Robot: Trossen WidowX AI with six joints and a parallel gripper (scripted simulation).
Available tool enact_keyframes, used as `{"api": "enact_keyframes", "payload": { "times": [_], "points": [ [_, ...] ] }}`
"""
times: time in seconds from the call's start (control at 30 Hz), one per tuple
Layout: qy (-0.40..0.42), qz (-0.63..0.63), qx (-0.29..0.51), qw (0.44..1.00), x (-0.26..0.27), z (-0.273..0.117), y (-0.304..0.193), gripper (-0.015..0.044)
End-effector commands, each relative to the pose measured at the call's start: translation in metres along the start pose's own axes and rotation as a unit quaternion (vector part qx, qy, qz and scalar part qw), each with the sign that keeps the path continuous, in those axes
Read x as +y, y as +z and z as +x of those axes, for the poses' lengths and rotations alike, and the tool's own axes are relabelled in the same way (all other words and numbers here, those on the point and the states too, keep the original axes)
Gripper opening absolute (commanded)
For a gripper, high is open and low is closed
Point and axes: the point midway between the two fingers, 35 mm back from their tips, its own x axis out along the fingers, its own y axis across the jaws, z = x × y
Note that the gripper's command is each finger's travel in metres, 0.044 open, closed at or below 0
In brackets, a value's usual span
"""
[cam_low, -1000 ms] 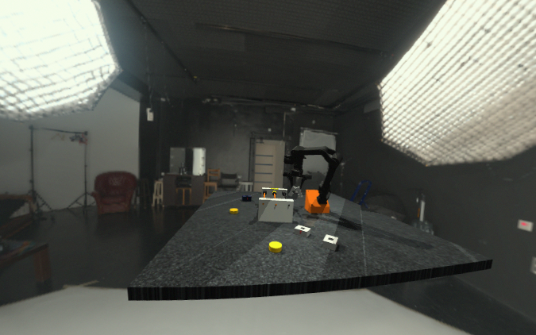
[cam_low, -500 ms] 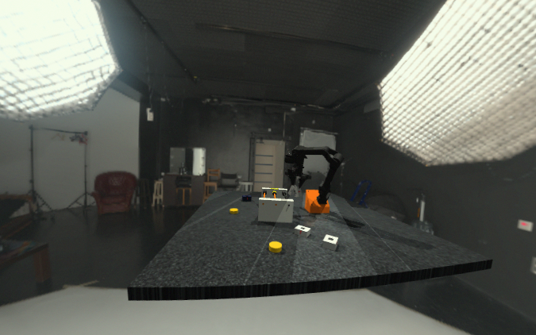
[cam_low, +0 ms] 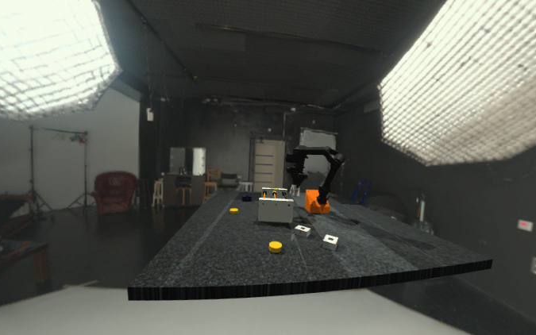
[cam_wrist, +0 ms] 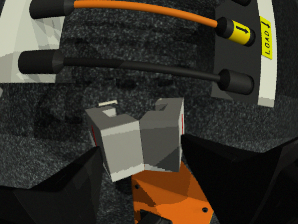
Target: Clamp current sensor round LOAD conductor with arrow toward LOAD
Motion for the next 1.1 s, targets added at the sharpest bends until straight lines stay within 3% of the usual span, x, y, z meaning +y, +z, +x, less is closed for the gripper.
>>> {"api": "enact_keyframes", "payload": {
  "times": [0.0,0.73,1.07],
  "points": [
    [0.000,0.059,-0.007,0.998,0.000,-0.001,0.000,0.0000],
    [0.008,0.421,-0.036,0.906,-0.001,-0.005,0.004,0.0000],
    [0.011,0.506,-0.044,0.861,-0.008,-0.004,0.025,0.0000]
  ]
}}
